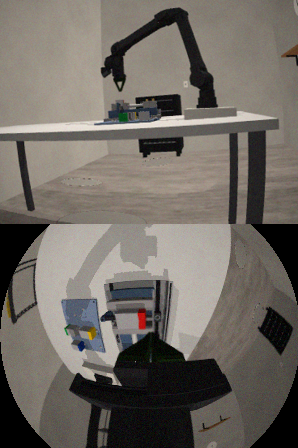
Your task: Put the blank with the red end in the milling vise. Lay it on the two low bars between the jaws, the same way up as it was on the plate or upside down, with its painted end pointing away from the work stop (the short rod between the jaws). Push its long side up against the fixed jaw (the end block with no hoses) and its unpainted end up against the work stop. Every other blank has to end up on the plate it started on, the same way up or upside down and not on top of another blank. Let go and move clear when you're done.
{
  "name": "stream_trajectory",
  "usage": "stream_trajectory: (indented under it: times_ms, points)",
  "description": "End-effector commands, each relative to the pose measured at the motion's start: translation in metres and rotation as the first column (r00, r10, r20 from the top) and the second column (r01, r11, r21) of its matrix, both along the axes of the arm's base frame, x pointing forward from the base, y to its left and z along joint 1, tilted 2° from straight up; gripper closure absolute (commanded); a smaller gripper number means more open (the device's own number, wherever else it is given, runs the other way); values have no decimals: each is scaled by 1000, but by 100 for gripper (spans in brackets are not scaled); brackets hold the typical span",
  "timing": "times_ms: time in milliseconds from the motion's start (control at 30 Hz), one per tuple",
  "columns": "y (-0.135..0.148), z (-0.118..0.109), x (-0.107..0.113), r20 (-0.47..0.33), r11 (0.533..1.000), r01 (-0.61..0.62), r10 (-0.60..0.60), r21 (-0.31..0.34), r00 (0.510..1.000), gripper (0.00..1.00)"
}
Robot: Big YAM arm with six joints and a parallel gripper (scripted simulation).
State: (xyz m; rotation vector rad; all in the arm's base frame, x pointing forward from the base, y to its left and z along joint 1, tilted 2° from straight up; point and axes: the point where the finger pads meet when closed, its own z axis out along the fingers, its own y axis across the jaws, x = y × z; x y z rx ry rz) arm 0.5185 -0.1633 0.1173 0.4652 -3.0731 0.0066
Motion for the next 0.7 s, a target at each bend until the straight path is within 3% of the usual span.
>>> stream_trajectory:
  times_ms: [0, 433, 667]
  points:
    - [-6, 19, 12, 36, 1000, -7, 7, -6, 999, 100]
    - [-6, 14, 9, 24, 1000, -7, 7, -3, 1000, 100]
    - [-6, -6, 6, 10, 1000, -7, 7, 2, 1000, 100]
